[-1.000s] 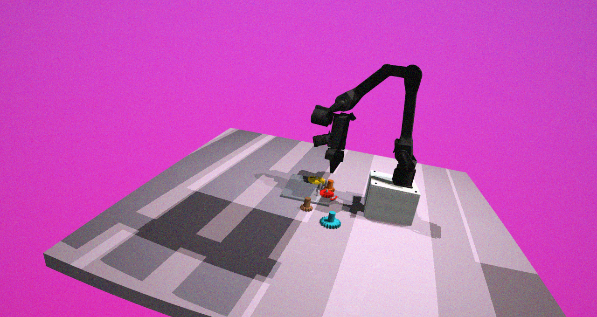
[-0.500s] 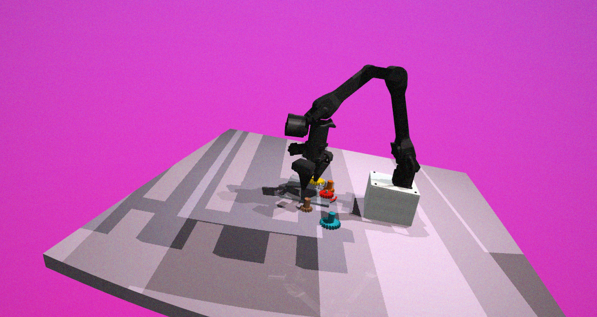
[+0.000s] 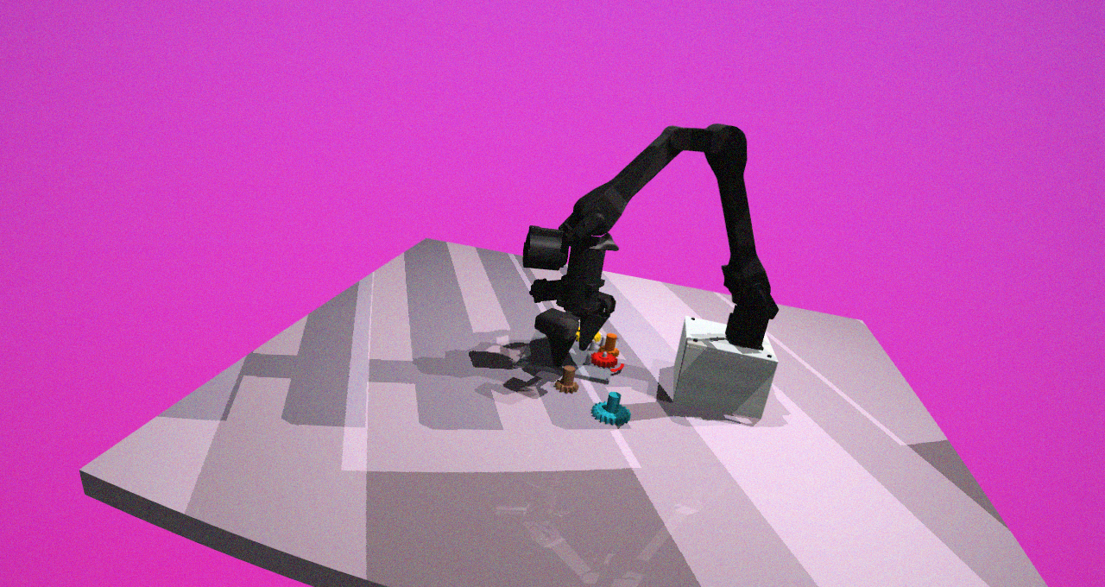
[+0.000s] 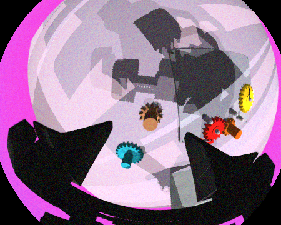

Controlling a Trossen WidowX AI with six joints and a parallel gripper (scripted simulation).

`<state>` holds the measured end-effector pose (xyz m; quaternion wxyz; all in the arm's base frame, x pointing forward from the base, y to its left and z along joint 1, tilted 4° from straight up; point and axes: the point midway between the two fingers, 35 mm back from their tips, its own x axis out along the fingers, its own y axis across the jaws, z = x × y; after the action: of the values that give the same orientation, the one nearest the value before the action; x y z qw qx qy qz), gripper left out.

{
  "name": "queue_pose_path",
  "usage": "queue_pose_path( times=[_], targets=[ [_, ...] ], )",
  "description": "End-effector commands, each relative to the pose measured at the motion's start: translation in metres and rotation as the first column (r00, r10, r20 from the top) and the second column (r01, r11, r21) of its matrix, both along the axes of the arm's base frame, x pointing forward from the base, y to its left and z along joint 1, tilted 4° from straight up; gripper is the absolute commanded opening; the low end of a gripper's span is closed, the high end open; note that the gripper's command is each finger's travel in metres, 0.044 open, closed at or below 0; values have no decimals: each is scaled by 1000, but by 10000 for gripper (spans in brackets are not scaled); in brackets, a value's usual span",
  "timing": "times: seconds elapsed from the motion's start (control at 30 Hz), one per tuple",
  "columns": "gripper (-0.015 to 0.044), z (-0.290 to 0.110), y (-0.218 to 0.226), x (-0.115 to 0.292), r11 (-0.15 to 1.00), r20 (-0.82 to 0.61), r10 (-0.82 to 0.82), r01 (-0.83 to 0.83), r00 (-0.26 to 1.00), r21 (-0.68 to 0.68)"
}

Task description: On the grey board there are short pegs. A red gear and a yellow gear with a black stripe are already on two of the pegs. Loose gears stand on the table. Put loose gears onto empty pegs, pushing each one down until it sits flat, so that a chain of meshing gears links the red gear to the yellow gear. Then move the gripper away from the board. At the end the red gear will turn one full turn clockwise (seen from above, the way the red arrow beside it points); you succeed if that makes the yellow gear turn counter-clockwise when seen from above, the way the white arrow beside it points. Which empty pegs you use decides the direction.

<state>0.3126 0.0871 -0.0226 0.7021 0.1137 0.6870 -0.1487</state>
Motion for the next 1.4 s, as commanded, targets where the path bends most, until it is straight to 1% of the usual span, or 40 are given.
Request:
queue_pose_path(
  times=[0.0, 0.57, 0.8, 1.27, 1.37],
  targets=[
    [440, -5, -1, -2, 1000, -7, -6, 6, 1000, -3],
    [440, -31, -2, -2, 1000, -7, -6, 6, 1000, -3],
    [440, -32, -2, -2, 1000, -7, -6, 6, 1000, -3],
    [72, -32, -2, -2, 1000, -7, -6, 6, 1000, -3],
    [53, -32, -2, -2, 1000, -7, -6, 6, 1000, -3]
  ],
)
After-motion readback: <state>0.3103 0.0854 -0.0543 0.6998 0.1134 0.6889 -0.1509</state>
